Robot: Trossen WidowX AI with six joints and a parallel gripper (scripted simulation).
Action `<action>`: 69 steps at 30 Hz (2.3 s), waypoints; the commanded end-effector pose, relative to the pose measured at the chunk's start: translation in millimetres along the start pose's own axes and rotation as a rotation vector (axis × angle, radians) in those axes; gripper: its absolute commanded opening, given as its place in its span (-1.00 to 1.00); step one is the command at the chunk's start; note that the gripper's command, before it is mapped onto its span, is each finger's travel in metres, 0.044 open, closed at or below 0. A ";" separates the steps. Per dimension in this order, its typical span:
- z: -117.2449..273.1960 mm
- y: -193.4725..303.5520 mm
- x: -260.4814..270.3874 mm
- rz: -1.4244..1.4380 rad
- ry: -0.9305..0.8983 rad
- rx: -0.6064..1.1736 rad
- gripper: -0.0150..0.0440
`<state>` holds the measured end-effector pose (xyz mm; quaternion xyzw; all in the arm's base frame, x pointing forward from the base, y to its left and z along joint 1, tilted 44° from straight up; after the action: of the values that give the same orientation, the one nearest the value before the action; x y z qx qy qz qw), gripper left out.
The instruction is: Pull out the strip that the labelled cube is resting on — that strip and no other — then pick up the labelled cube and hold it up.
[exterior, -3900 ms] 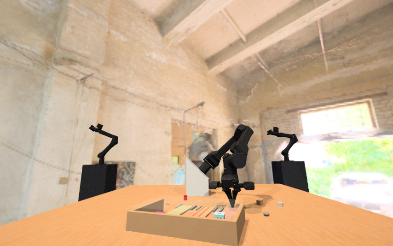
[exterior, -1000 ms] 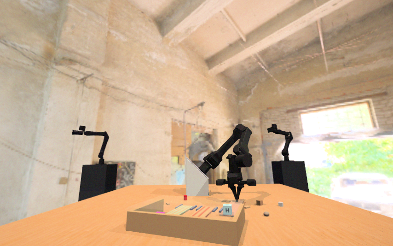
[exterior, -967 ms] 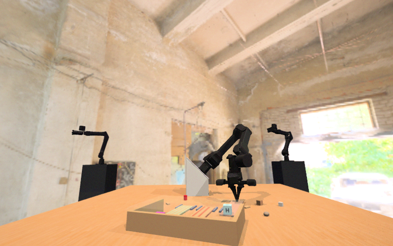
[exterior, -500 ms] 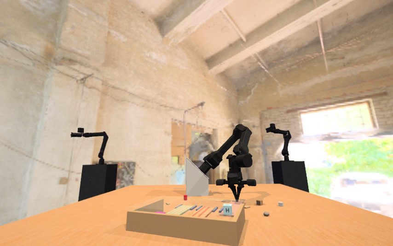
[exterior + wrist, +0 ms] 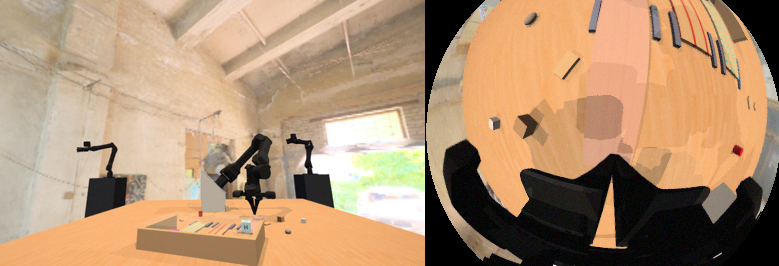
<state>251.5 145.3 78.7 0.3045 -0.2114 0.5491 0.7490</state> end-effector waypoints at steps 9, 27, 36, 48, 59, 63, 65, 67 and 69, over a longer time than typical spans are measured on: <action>28.3 -27.9 3.6 0.129 -0.012 -0.005 -0.05; 40.4 -102.5 3.8 0.144 -0.011 -0.008 1.00; 45.9 -139.9 1.9 0.145 -0.010 -0.010 1.00; 51.4 -190.2 -1.7 0.147 -0.010 -0.012 1.00; 46.2 -213.2 -4.2 0.148 -0.009 -0.013 0.56; 39.6 -213.7 -4.1 0.148 -0.009 -0.013 0.36; 36.4 -214.0 -4.0 0.148 -0.010 -0.013 0.36; 33.1 -214.2 -4.0 0.148 -0.010 -0.013 0.36; 29.8 -214.4 -4.0 0.148 -0.010 -0.013 0.36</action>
<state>455.9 72.1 56.7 0.2801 -0.2441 0.6023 0.7065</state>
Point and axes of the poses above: the point midway between the two fingers, 35 mm back from their tips, its own z axis back along the fingers, its own x axis across the jaws, y = z × x, the point moved 4 cm from there along z, back along the fingers, and after that the axes turned 3 degrees about z, right-handed, at the moved point
